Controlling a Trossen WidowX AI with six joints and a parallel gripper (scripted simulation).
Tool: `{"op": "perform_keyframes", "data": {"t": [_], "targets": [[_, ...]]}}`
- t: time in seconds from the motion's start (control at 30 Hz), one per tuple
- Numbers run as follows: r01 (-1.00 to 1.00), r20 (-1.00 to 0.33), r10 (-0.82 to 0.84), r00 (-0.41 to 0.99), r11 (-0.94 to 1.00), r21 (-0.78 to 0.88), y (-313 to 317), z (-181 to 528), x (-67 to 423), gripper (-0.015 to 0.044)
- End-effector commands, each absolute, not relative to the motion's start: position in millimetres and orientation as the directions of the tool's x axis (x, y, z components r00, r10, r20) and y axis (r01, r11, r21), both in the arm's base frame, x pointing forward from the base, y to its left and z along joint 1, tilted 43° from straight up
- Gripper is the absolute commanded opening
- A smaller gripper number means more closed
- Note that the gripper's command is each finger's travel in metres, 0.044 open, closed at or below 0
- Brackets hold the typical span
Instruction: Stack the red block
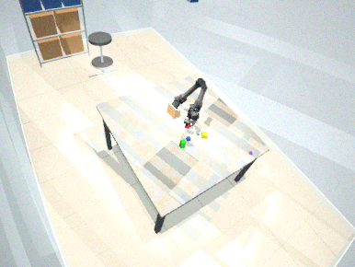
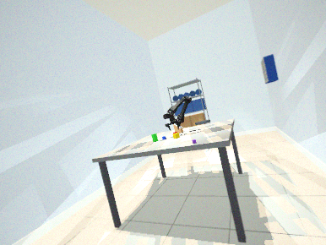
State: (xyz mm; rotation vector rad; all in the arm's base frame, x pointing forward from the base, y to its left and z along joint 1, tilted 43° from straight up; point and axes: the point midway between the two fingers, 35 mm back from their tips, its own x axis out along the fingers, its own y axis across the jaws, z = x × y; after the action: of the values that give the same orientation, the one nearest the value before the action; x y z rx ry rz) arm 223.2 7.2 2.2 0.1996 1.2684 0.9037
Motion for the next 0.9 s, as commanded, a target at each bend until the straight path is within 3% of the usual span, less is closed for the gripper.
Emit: {"op": "perform_keyframes", "data": {"t": [0.0, 0.87], "targets": [[-0.471, -0.732, 0.680, 0.025, 0.654, 0.592, 10, -1, 225, 0.0440], [-0.471, -0.732, 0.681, 0.026, 0.654, 0.592, 38, -30, 226, 0.0440]]}}
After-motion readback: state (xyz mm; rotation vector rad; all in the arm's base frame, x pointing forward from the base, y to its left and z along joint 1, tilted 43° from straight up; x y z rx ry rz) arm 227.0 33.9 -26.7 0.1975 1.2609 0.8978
